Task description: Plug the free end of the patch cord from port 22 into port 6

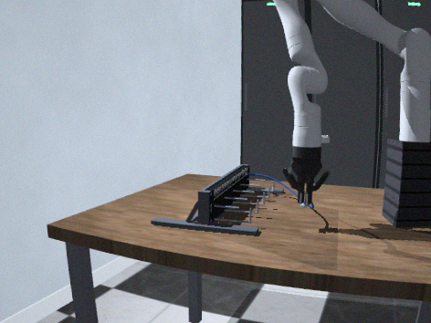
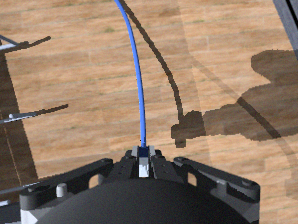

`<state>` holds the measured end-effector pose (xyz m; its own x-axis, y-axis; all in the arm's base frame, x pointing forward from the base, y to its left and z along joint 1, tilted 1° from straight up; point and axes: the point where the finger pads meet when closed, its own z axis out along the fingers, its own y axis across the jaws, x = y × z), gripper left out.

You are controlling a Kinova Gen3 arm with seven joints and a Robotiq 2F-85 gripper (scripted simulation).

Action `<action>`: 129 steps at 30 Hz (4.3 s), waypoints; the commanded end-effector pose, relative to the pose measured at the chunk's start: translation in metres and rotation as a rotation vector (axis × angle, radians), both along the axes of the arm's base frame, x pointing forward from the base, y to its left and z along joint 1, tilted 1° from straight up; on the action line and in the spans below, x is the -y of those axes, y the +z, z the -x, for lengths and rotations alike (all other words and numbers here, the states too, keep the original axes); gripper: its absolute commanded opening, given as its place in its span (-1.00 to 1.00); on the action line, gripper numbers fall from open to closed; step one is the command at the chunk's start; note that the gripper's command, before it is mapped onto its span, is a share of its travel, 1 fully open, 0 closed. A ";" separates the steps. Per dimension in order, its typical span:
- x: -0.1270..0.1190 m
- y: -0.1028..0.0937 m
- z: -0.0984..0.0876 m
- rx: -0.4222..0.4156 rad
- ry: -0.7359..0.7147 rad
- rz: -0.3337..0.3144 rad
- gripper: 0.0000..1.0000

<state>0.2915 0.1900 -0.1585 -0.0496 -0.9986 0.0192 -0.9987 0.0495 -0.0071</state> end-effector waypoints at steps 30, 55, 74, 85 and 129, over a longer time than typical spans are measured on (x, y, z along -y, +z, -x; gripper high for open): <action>0.006 0.008 -0.031 0.010 -0.245 -0.005 -1.00; 0.012 0.015 -0.058 0.014 -0.475 -0.007 -1.00; 0.016 0.021 -0.080 0.018 -0.644 -0.006 -1.00; 0.020 0.024 -0.094 0.020 -0.762 -0.008 -1.00; 0.031 0.038 -0.148 0.029 -1.206 -0.013 -1.00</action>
